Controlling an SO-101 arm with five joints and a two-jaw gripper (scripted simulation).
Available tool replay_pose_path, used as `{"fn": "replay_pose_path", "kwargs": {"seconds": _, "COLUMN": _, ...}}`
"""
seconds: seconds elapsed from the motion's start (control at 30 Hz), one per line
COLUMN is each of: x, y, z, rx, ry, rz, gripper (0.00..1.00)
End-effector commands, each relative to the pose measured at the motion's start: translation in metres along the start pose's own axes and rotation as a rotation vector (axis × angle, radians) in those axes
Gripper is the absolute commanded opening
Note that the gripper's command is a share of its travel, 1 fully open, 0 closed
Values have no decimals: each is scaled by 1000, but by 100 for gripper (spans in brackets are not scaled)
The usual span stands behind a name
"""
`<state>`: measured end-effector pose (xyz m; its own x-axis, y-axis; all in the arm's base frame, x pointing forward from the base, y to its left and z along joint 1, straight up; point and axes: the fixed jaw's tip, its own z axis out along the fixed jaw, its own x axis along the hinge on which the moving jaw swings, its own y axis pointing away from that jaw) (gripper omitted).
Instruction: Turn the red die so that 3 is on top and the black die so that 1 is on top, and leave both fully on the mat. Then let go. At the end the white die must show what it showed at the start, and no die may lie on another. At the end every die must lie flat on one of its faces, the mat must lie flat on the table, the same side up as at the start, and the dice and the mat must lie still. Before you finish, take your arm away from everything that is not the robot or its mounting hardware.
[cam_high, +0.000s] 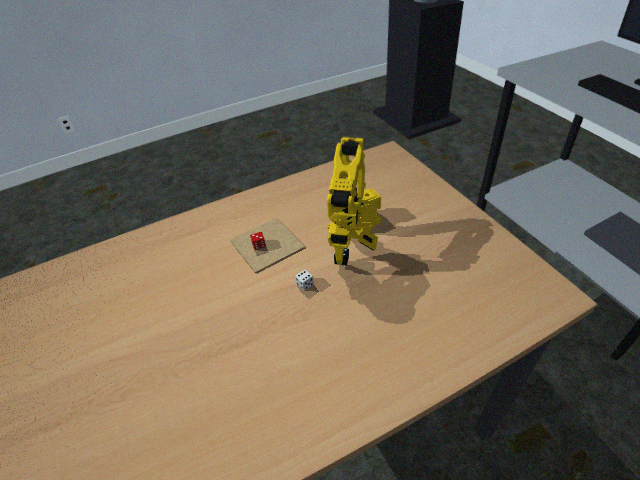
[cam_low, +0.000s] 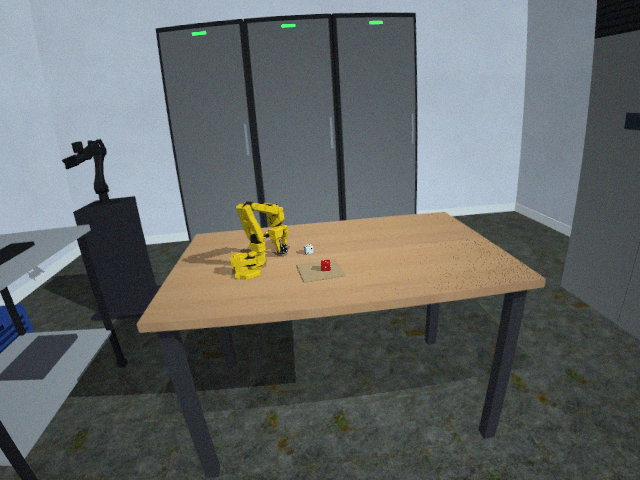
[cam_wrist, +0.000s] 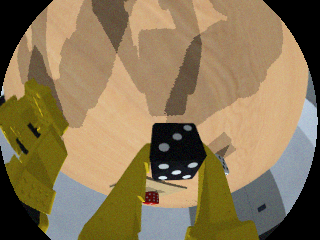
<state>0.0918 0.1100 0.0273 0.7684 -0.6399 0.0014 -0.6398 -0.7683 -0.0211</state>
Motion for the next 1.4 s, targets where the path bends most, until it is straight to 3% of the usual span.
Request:
{"fn": "replay_pose_path", "kwargs": {"seconds": 0.0, "x": -2, "y": -2, "z": -1, "rx": 16, "ry": -2, "rz": 1, "gripper": 0}}
{"fn": "replay_pose_path", "kwargs": {"seconds": 1.37, "x": -2, "y": -2, "z": 13, "rx": 16, "ry": -2, "rz": 1, "gripper": 0}}
